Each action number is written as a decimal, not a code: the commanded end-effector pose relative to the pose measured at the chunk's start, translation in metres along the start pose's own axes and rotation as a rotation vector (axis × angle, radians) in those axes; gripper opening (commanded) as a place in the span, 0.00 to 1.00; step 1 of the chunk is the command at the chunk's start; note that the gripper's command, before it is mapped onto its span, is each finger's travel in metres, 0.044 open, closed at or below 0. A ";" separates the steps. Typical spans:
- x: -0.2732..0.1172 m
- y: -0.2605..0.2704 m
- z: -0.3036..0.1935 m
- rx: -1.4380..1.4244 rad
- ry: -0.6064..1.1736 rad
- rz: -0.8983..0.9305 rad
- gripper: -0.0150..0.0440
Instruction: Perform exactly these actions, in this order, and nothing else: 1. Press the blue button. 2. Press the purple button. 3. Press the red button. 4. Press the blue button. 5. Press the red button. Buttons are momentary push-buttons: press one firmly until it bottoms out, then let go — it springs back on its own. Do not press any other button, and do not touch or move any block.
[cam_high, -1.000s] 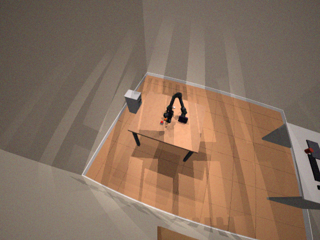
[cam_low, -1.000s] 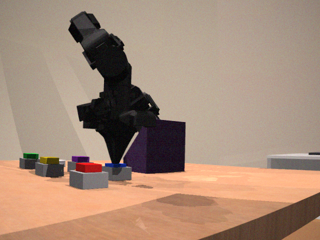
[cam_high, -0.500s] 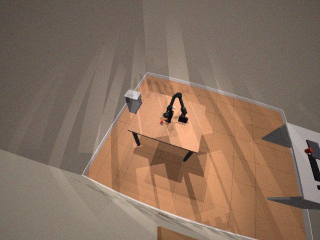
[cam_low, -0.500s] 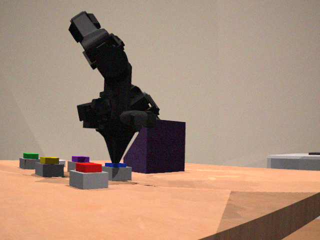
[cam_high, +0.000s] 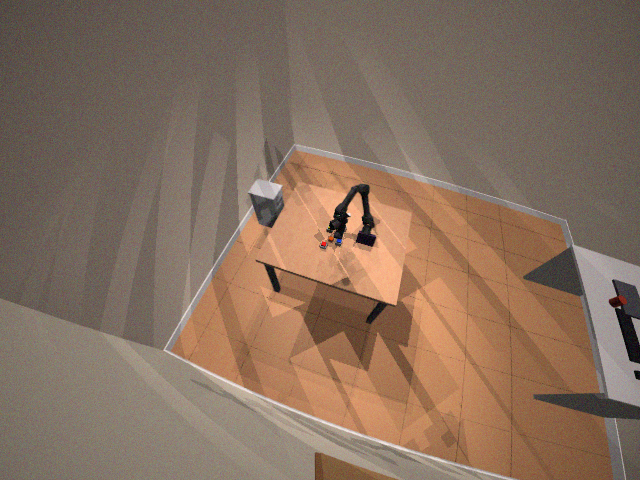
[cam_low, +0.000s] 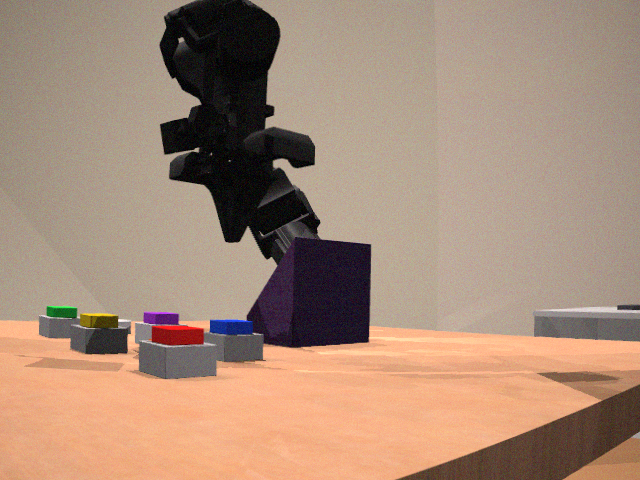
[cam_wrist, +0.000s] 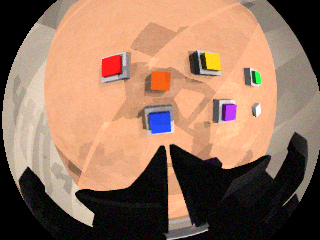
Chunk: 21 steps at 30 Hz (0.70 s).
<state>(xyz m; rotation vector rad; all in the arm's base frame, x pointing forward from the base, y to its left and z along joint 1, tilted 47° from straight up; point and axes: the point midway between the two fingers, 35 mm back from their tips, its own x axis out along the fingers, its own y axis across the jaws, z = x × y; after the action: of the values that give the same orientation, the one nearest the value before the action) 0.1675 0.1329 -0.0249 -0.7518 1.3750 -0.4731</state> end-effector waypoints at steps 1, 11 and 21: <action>-0.008 -0.003 0.000 0.008 0.010 0.002 0.29; -0.010 -0.126 0.009 0.005 0.011 -0.002 0.29; 0.044 -0.144 0.005 0.007 0.010 -0.008 0.29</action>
<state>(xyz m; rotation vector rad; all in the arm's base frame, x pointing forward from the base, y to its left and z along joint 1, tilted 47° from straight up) 0.1986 0.0277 0.0640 -0.7323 1.3667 -0.4737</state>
